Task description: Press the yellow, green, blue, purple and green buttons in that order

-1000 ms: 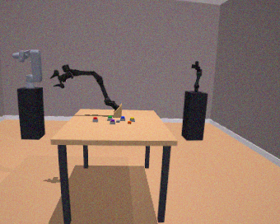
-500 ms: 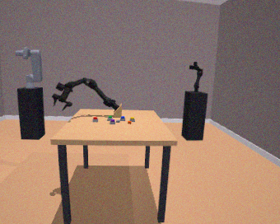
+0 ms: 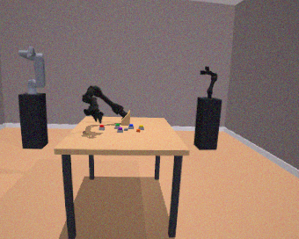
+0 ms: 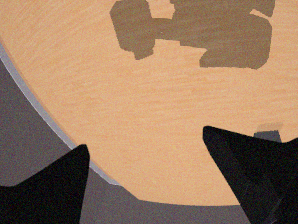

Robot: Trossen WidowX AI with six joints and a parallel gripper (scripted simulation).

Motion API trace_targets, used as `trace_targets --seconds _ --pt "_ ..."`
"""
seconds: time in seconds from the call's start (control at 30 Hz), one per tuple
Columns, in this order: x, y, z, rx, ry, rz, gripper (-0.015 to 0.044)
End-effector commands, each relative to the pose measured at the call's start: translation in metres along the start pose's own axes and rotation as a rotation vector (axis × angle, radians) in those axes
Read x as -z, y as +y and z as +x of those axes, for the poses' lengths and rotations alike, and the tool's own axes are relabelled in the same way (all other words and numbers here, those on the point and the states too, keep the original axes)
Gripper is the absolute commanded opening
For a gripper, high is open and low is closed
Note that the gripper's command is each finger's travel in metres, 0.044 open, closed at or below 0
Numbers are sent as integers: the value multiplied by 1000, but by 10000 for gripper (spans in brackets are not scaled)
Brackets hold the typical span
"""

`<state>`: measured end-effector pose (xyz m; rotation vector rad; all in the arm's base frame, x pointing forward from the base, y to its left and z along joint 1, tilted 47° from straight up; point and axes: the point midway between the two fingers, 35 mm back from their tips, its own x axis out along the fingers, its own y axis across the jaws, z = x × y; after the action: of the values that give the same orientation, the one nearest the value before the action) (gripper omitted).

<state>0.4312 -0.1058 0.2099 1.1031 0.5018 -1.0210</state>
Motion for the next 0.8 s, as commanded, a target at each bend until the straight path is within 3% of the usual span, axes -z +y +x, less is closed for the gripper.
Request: trace_targets --seconds 0.0,0.2,0.4,0.63,0.77 --pt "68 -20 15 99 70 -201 400" --pt "185 -80 24 268 167 -610 400" --pt "274 -173 13 438 195 -1094 400" --pt "314 -286 -12 625 99 -1676 400" --pt "315 -294 -14 640 84 -1721 400"
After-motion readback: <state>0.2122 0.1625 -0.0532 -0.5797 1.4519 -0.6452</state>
